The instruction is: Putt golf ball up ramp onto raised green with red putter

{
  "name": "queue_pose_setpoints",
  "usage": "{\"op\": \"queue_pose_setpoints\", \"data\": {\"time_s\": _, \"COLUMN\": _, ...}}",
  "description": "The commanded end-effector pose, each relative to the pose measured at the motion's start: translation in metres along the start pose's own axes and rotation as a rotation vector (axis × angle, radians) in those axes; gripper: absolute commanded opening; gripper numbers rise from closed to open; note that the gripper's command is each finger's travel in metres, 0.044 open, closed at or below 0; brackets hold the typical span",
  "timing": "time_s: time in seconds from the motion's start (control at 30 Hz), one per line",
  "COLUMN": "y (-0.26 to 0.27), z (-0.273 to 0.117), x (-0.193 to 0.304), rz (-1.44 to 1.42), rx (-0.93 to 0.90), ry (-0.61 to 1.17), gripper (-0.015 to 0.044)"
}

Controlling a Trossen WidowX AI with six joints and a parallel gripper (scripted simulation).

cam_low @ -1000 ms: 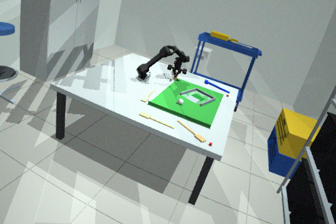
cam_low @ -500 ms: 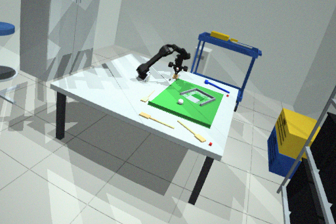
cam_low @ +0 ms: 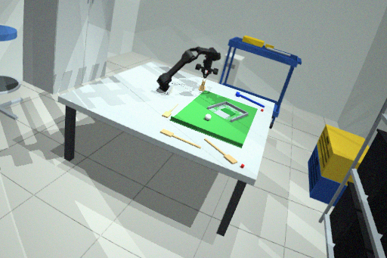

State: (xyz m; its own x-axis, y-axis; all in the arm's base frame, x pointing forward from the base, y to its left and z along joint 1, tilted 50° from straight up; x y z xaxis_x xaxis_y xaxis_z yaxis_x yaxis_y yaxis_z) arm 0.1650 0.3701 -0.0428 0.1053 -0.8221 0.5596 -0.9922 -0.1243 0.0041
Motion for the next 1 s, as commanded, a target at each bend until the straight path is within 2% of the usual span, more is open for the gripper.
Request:
{"op": "queue_pose_setpoints", "data": {"time_s": 0.0, "y": -0.004, "z": 0.000, "x": 0.004, "rz": 0.020, "rx": 0.001, "ry": 0.001, "gripper": 0.0000}}
{"op": "queue_pose_setpoints", "data": {"time_s": 0.97, "y": -0.078, "z": -0.082, "x": 0.172, "rz": 0.866, "rx": 0.126, "ry": -0.042, "gripper": 0.0000}}
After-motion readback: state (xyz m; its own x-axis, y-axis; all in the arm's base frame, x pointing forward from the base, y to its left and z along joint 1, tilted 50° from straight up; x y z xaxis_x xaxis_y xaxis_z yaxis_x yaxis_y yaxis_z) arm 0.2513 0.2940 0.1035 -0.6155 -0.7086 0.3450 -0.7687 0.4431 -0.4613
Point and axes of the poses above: the point midway between the two fingers, 35 mm back from their tips, its own z axis out along the fingers, its own y axis across the jaws, x = y × z, the point moved 10 cm from there along -z, back along the fingers, and after that the axes turned 15 degrees about z, right-handed, at the moved point
